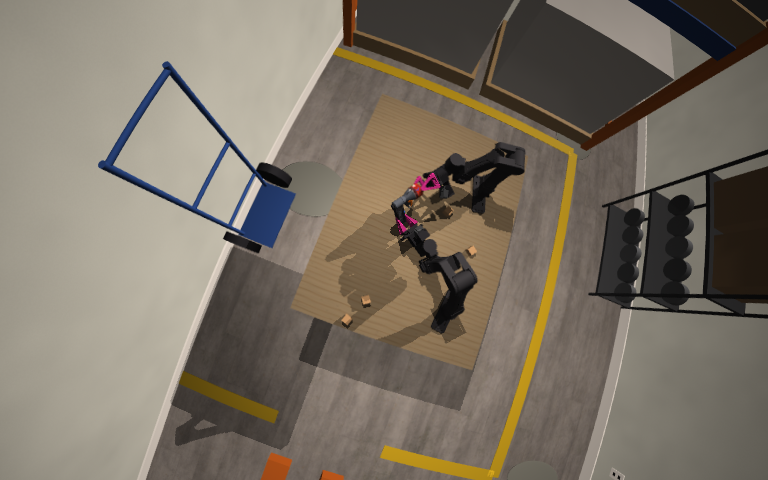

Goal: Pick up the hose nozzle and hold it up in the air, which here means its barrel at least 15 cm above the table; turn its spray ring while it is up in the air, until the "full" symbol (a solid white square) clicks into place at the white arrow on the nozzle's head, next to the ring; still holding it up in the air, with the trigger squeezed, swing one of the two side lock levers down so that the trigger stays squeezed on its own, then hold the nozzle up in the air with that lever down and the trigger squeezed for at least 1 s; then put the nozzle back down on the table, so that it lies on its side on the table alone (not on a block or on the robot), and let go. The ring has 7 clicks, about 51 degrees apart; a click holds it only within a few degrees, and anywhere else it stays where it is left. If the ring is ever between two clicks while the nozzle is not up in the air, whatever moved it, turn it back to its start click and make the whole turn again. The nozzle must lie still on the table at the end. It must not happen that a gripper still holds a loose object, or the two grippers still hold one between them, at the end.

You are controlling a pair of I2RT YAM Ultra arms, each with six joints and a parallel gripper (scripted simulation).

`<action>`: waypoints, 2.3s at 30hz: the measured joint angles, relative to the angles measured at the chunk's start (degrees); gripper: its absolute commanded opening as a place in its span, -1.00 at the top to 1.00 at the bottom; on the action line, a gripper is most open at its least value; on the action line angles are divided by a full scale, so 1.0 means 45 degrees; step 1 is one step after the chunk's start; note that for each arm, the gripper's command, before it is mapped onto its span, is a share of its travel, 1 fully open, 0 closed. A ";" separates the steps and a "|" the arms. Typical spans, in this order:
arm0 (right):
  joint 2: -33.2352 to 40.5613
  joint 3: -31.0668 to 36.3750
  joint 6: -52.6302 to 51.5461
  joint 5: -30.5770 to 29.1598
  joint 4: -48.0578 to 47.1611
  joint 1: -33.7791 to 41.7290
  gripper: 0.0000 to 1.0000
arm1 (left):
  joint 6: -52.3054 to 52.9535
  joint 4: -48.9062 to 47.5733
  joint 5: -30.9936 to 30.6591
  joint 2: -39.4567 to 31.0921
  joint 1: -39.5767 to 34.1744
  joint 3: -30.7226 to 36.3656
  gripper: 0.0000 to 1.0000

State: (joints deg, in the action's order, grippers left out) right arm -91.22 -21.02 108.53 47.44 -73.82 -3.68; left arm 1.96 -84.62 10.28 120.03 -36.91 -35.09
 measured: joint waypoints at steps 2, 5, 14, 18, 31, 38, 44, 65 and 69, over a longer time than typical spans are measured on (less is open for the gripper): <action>-0.0233 -0.0063 0.0092 -0.0146 -0.0102 0.0151 -0.85 | 0.0000 0.0000 0.0000 0.0000 0.0000 0.0000 0.29; -0.0597 -0.0112 0.0243 -0.0350 -0.0204 0.0418 -0.85 | 0.0000 0.0000 0.0000 0.0000 0.0000 0.0000 0.29; -0.0593 -0.0257 0.0277 -0.0452 -0.0228 0.0491 1.00 | 0.0000 0.0000 0.0000 0.0000 0.0000 0.0000 0.29; -0.0593 -0.0257 0.0272 -0.0457 -0.0238 0.0505 1.00 | -0.0005 -0.0010 -0.0010 0.0000 0.0000 -0.0005 0.29; -0.0593 -0.0257 0.0500 -0.0461 -0.0243 0.0505 -0.85 | -0.0010 -0.0005 -0.0005 0.0000 0.0000 -0.0005 0.29; -0.0593 -0.0257 0.0544 -0.0461 -0.0248 0.0500 -0.85 | -0.0005 -0.0005 0.0000 0.0000 0.0000 0.0000 0.29; -0.0593 -0.0257 0.0539 -0.0461 -0.0248 0.0500 -0.85 | -0.0005 -0.0005 0.0000 0.0000 0.0000 0.0000 0.29; -0.0185 0.0121 0.0199 0.0005 -0.0345 0.0024 -0.85 | -0.0010 -0.0005 0.0000 0.0000 0.0000 0.0000 0.29; -0.0131 0.0121 -0.1161 0.0005 -0.0335 0.0019 -0.85 | -0.0010 -0.0005 0.0000 0.0000 0.0000 0.0000 0.29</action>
State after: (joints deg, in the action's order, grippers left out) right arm -91.81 -20.47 103.31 47.46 -75.33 -3.60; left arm 1.91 -84.64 10.28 120.03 -36.91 -35.09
